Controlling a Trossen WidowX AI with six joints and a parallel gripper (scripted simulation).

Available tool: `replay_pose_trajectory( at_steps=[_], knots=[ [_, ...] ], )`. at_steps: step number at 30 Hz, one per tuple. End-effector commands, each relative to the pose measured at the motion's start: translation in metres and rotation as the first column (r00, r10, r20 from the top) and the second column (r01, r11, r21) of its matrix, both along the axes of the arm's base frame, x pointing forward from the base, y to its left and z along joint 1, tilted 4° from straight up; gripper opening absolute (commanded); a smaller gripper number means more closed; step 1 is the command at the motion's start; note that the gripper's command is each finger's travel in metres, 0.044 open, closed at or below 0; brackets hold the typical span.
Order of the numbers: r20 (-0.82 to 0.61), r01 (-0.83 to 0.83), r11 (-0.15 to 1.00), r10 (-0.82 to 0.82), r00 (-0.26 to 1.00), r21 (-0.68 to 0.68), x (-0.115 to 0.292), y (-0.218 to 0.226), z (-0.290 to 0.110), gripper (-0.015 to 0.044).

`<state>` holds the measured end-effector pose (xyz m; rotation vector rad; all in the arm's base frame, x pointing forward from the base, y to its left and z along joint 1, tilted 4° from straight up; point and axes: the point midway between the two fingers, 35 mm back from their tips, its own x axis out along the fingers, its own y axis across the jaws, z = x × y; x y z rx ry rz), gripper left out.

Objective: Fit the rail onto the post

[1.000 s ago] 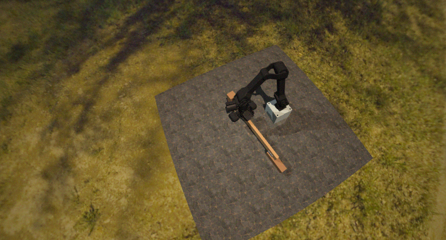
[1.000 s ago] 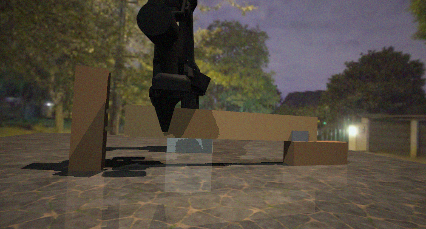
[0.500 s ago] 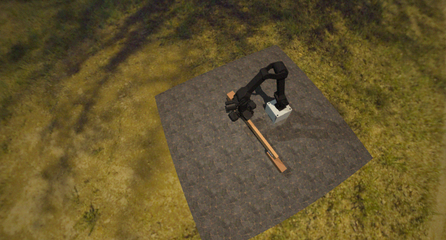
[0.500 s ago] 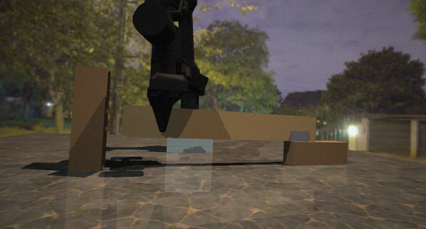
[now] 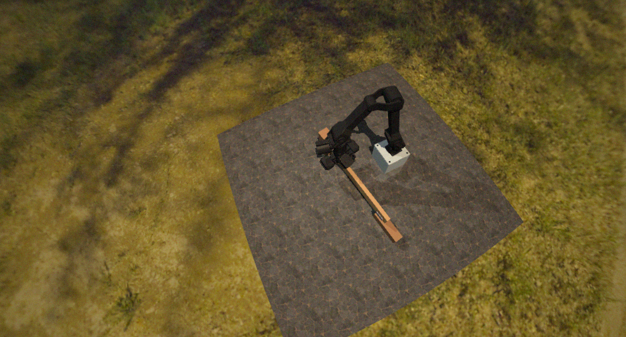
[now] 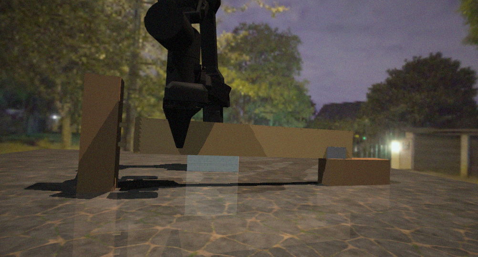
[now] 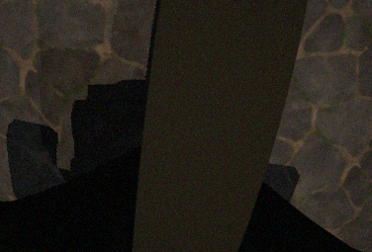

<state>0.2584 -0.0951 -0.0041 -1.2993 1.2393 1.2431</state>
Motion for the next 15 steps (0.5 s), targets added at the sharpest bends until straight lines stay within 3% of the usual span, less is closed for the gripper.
replay_pose_trajectory(
  at_steps=[1,15],
  knots=[
    [0.004,-0.004,1.0,0.004,1.0,-0.001,0.0013,-0.0022,0.0014,0.0],
    [0.004,-0.004,1.0,0.004,1.0,-0.001,0.0015,-0.0065,0.0018,0.0]
  ],
)
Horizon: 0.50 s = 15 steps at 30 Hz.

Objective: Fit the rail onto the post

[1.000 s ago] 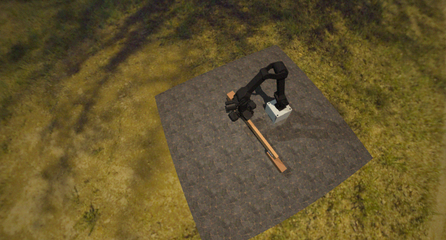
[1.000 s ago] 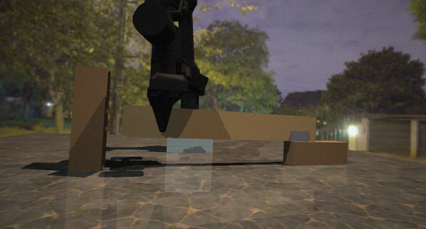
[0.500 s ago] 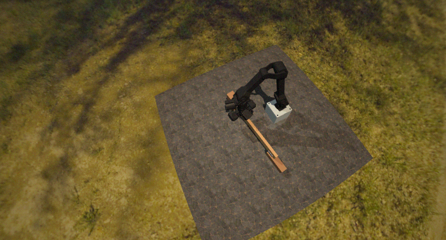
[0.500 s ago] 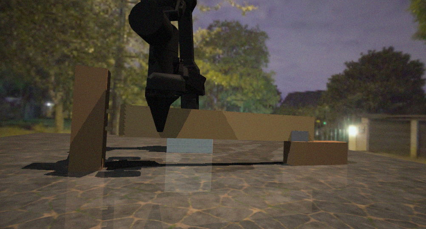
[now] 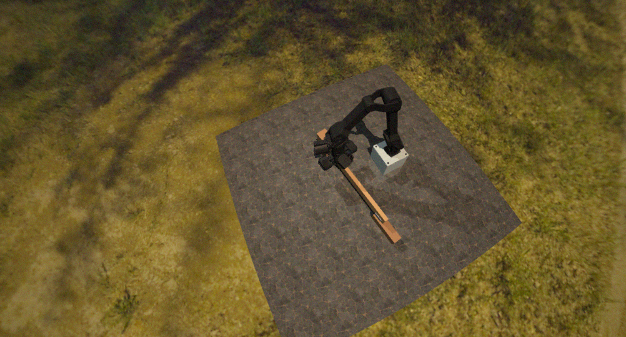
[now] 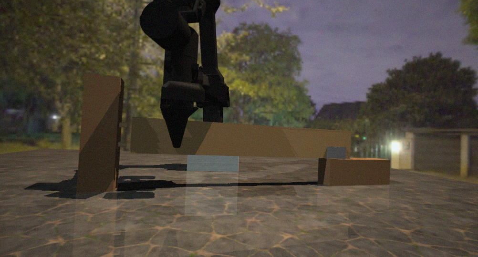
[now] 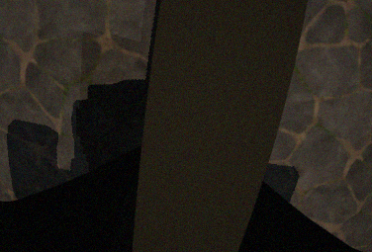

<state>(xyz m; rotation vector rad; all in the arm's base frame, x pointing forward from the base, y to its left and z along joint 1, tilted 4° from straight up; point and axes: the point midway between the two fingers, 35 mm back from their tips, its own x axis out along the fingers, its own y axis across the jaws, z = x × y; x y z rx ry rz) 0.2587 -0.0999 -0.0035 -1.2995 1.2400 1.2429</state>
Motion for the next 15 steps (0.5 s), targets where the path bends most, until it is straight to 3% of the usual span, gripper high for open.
replay_pose_trajectory(
  at_steps=[1,15],
  knots=[
    [0.004,-0.004,1.0,0.004,1.0,-0.001,0.0013,-0.0021,0.0012,0.0],
    [0.004,-0.004,1.0,0.004,1.0,-0.001,0.0016,-0.0065,0.0013,0.0]
  ],
)
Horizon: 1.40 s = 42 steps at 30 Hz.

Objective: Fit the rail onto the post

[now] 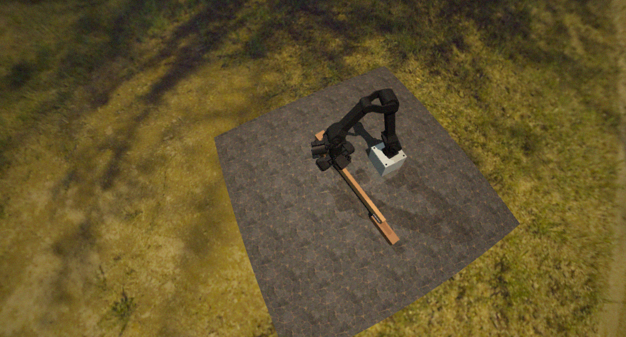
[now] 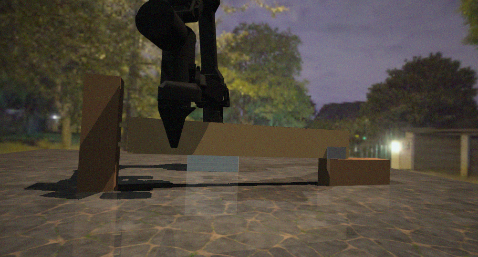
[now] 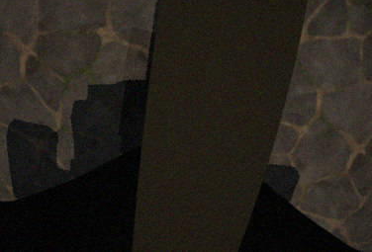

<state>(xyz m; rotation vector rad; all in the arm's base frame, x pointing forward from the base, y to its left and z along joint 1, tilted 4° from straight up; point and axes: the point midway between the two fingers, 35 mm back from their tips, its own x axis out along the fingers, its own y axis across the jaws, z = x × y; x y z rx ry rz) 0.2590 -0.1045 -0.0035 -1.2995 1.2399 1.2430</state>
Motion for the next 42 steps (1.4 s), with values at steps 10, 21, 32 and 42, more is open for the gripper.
replay_pose_trajectory(
  at_steps=[10,21,32,42],
  knots=[
    [0.004,-0.004,1.0,0.004,1.0,-0.001,0.002,-0.005,0.002,0.0],
    [0.004,-0.004,1.0,0.004,1.0,-0.002,0.002,-0.009,0.002,0.0],
    [0.004,-0.004,1.0,0.004,1.0,-0.002,0.002,-0.012,0.002,0.0],
    [0.004,-0.004,1.0,0.004,1.0,-0.002,0.002,-0.015,0.003,0.0]
  ],
)
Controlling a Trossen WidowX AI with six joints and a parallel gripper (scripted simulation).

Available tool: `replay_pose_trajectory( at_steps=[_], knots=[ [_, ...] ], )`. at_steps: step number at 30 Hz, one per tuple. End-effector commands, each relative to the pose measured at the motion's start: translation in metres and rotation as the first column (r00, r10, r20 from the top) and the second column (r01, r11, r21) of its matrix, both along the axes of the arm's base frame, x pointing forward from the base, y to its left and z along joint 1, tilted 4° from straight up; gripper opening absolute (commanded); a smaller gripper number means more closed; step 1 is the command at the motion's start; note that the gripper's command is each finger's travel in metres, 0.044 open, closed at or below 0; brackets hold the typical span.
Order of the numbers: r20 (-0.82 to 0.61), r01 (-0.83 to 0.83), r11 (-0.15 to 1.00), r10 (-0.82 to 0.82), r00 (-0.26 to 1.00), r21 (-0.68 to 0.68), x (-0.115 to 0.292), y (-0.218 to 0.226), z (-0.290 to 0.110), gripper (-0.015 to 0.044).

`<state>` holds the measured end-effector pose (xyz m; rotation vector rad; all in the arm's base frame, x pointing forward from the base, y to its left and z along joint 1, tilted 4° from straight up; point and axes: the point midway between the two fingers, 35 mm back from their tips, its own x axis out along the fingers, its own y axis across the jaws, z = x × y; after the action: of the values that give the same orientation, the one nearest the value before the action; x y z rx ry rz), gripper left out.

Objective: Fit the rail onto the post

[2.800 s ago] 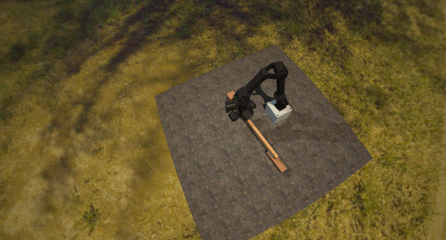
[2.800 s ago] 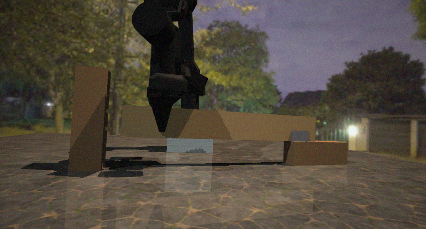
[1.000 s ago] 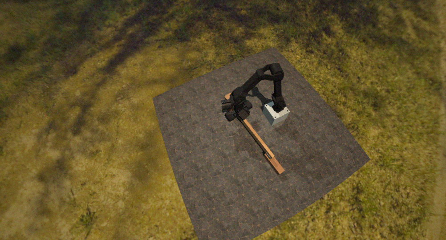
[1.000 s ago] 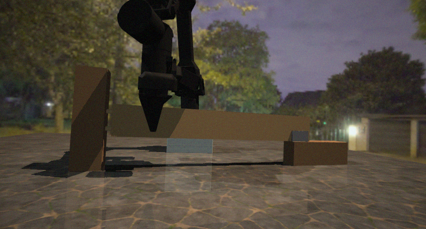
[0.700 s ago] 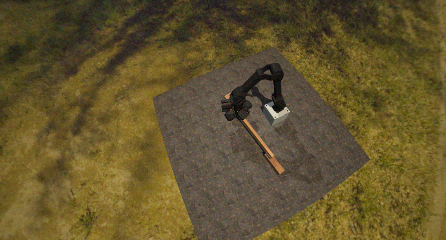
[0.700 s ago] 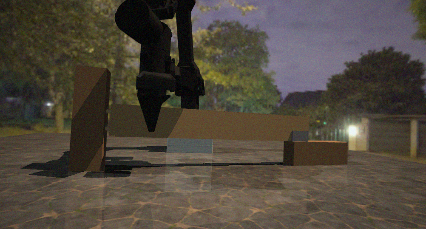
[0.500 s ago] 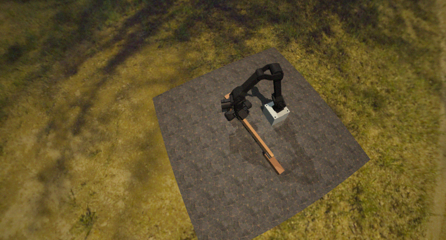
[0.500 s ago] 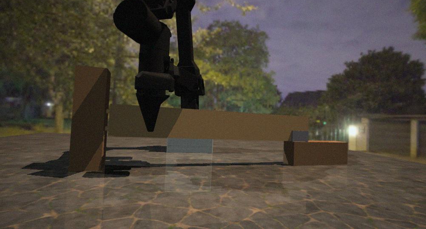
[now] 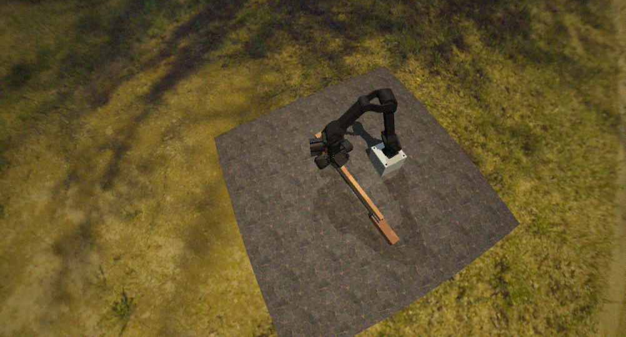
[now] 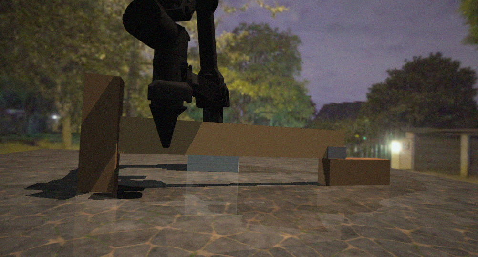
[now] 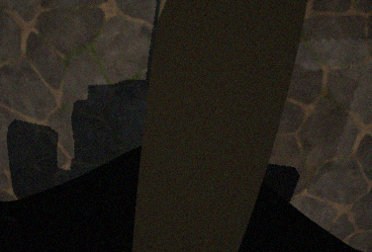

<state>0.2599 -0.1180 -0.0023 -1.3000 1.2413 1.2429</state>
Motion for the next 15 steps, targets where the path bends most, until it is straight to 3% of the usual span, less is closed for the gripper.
replay_pose_trajectory(
  at_steps=[1,5,15],
  knots=[
    [0.005,-0.004,1.0,0.004,1.0,-0.001,0.0015,-0.0022,0.0015,0.0],
    [0.005,-0.004,1.0,0.004,1.0,-0.001,0.0016,-0.0035,0.0016,0.0],
    [0.0,0.0,1.0,0.0,1.0,0.0,0.0001,-0.0014,0.0002,0.0262]
  ],
)
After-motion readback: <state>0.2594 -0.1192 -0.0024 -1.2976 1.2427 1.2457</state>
